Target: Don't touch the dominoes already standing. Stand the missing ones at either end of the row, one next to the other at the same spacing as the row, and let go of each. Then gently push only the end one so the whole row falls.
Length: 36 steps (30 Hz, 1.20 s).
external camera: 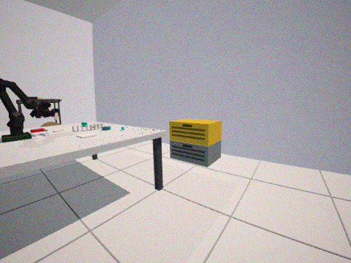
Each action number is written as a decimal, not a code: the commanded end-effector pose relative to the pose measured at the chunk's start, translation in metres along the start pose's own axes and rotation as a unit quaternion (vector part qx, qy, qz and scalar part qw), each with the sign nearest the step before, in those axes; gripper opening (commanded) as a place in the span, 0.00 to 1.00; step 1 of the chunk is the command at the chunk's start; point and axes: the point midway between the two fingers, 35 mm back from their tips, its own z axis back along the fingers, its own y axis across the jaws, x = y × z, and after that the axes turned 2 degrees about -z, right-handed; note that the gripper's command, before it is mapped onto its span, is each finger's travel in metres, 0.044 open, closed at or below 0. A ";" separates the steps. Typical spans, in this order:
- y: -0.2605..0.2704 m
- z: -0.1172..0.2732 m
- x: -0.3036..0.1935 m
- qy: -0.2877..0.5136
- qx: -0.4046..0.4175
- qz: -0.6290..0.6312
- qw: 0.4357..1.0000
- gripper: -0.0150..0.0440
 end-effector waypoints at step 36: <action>0.015 -0.011 -0.061 0.000 -0.002 -0.001 1.000 0.44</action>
